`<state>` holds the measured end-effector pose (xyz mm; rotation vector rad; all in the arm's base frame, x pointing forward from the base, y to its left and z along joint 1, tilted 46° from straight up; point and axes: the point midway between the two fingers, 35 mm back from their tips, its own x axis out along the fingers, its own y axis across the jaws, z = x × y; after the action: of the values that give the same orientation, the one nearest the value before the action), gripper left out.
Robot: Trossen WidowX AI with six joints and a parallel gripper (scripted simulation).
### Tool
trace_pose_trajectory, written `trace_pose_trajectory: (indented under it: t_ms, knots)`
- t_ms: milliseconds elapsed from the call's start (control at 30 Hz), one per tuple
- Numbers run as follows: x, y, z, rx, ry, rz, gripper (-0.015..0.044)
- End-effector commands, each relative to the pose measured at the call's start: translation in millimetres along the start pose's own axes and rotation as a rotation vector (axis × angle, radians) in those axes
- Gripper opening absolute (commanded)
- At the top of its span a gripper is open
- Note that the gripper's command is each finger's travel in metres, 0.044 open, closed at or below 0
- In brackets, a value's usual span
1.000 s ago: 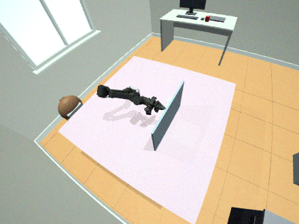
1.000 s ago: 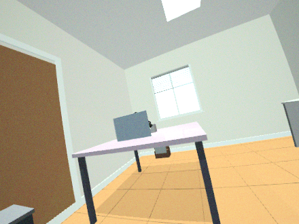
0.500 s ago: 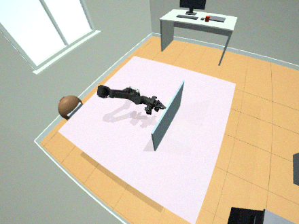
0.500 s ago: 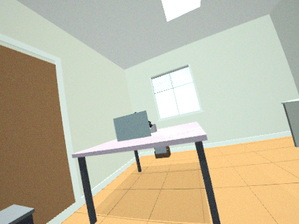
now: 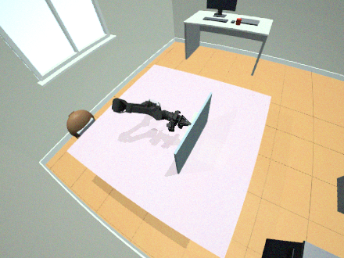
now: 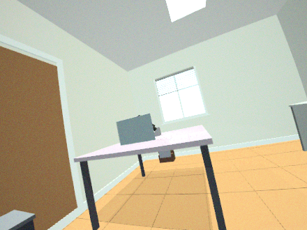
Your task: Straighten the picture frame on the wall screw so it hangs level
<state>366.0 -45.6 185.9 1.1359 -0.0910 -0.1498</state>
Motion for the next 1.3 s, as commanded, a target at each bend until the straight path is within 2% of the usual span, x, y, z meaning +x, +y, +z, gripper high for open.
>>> trace_pose_trajectory:
  t_ms: [0,1267]
  knots:
    - [-0.1,1.0,-0.5,-0.002,0.002,0.009,0.0]
    - [0.4,-5.4,-0.3,-0.085,-0.005,0.001,0.0]
